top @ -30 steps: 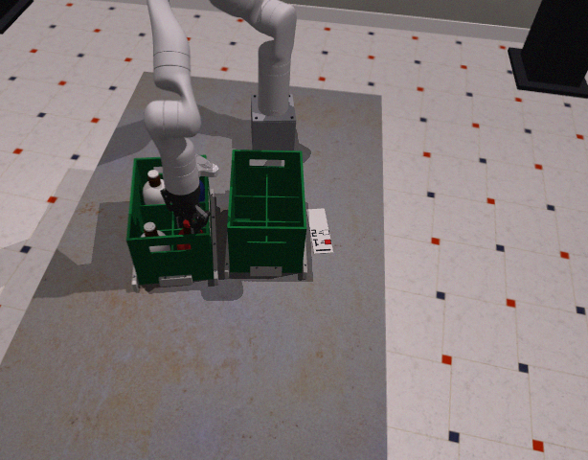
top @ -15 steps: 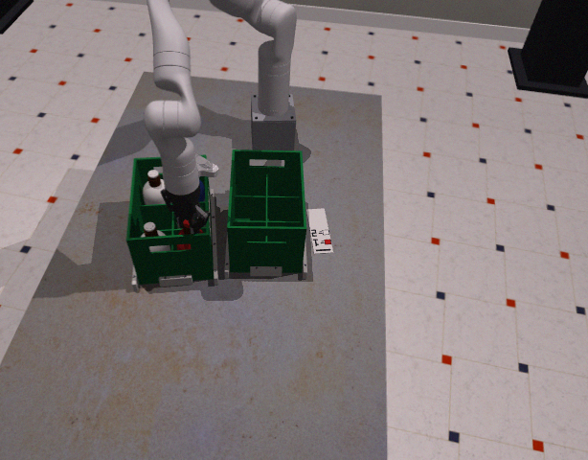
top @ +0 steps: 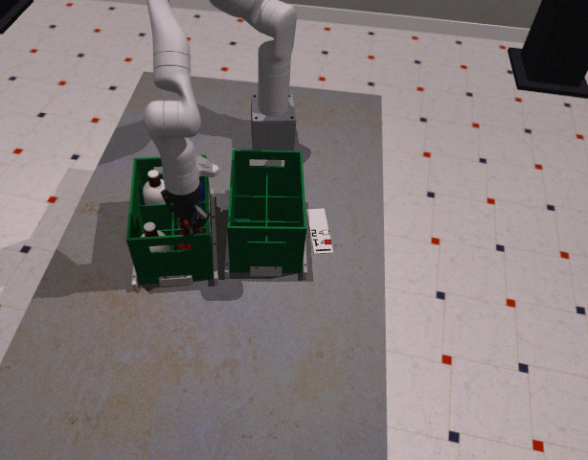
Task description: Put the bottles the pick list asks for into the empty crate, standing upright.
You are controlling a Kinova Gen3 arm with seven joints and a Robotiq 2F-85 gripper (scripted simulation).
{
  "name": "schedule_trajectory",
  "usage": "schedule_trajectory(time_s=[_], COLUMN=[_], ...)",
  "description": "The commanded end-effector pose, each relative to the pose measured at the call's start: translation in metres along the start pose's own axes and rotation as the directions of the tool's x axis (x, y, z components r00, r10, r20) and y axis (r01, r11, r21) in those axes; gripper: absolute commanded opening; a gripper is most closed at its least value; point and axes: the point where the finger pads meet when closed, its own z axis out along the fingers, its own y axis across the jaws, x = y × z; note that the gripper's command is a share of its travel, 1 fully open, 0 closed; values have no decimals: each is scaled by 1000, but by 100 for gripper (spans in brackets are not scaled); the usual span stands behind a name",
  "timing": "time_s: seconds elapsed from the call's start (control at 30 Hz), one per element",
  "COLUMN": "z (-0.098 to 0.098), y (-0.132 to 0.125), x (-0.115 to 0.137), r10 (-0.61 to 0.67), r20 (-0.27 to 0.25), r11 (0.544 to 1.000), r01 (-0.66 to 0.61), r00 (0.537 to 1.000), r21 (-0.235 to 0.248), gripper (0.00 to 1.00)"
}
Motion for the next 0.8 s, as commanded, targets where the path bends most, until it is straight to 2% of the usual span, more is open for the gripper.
schedule_trajectory(time_s=[0.0,0.77], z=[-1,-1], y=[0,0], x=[-1,-1], r10=[0,0], r20=[2,2], r11=[1000,1000], r01=[0,0], r00=[1000,1000], r21=[-1,-1], gripper=[38,36])
